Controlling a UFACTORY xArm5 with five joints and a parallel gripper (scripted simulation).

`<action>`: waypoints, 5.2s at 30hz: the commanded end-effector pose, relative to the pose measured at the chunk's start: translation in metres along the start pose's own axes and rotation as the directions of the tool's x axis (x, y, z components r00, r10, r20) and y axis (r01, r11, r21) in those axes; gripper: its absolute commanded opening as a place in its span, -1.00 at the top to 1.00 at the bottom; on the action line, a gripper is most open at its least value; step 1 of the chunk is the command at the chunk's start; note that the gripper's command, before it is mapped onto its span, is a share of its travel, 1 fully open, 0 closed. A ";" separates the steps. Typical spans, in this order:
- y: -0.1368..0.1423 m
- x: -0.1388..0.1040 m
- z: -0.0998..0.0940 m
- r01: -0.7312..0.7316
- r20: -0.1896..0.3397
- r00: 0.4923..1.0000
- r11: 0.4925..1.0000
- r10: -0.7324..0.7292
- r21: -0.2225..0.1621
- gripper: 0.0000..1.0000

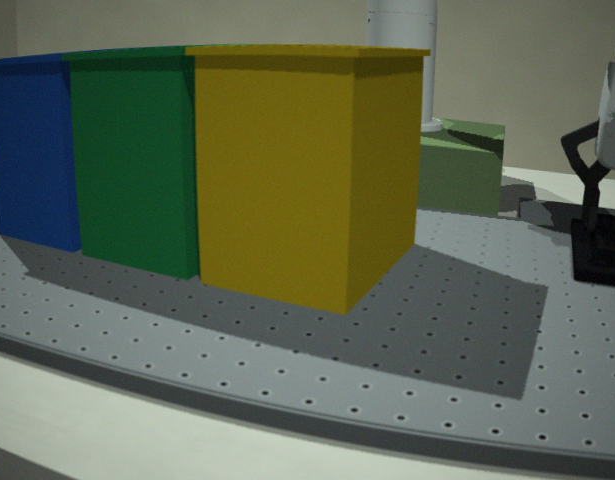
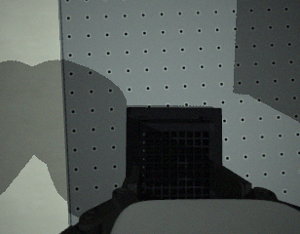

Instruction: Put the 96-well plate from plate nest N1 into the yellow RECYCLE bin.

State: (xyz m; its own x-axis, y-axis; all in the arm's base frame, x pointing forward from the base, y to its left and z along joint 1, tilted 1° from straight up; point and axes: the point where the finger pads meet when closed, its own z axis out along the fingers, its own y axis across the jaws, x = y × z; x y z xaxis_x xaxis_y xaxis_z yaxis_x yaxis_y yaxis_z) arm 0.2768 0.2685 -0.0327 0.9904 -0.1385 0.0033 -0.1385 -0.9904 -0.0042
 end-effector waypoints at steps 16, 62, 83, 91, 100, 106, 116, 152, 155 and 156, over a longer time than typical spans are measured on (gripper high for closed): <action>-0.001 0.001 0.004 0.000 -0.002 1.000 1.000 0.000 0.002 -1.00; -0.001 0.001 0.003 0.000 -0.002 1.000 1.000 0.000 0.002 1.00; -0.001 0.001 -0.001 0.000 -0.002 1.000 1.000 0.000 0.002 1.00; -0.001 0.001 -0.007 0.000 -0.002 1.000 1.000 0.000 0.002 1.00; -0.001 0.001 -0.011 0.000 -0.002 1.000 1.000 0.000 0.002 1.00; -0.001 0.001 -0.015 0.000 -0.002 1.000 1.000 0.000 0.002 1.00; -0.001 0.001 -0.017 0.000 -0.002 1.000 1.000 0.000 0.002 1.00; 0.000 0.002 -0.065 0.000 -0.002 1.000 1.000 0.000 0.003 1.00; 0.000 0.002 -0.070 0.000 -0.002 1.000 1.000 0.000 0.003 1.00; 0.000 0.002 -0.072 0.000 -0.002 1.000 1.000 0.000 0.003 1.00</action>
State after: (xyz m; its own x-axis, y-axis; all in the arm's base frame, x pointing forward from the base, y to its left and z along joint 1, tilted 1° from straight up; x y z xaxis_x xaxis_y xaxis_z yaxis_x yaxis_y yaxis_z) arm 0.2773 0.2675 0.0298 0.9904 -0.1385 0.0032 -0.1385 -0.9904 -0.0040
